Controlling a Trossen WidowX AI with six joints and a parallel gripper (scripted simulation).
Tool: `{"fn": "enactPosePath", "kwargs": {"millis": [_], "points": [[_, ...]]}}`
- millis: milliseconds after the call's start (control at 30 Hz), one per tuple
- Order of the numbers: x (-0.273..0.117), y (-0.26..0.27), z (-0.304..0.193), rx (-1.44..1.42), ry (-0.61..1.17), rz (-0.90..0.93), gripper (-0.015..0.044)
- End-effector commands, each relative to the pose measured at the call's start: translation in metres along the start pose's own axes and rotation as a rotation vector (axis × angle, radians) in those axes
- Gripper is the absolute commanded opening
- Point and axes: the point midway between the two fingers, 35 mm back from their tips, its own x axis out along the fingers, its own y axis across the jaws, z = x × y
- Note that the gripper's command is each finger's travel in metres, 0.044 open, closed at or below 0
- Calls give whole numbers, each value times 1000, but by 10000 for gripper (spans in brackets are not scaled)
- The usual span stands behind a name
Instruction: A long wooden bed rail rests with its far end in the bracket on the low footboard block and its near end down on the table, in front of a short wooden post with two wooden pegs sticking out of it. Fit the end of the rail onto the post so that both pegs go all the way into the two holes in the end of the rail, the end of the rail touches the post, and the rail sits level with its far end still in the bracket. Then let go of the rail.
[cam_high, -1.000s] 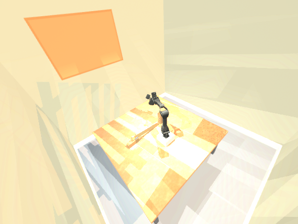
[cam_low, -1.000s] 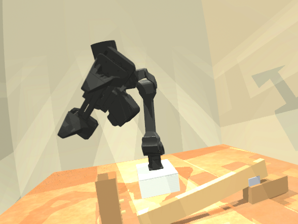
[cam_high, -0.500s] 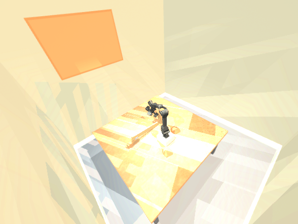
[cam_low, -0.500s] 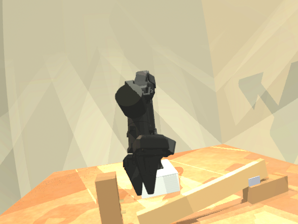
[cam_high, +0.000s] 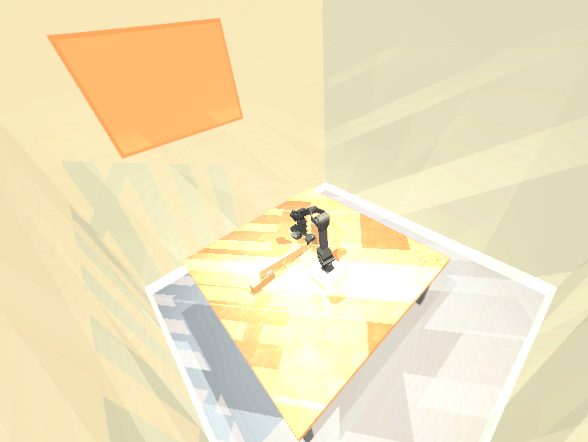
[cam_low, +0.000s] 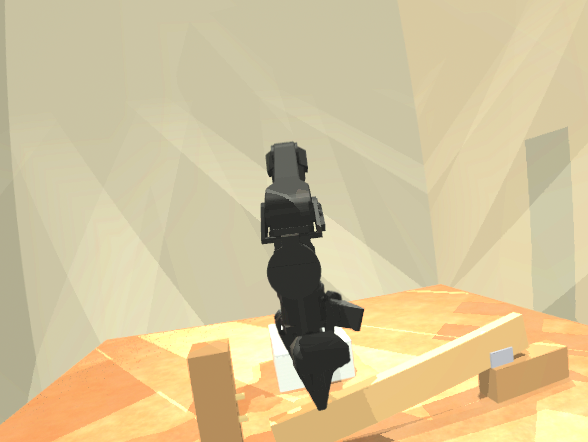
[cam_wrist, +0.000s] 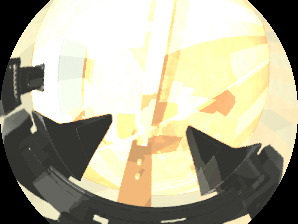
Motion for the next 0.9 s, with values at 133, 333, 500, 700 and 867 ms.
{"fn": "enactPosePath", "kwargs": {"millis": [133,333,500,700,867], "points": [[10,3,0,9,2,20,440],[20,3,0,9,2,20,440],[28,3,-1,9,2,20,440],[37,3,-1,9,2,21,440],[45,3,-1,9,2,21,440]]}}
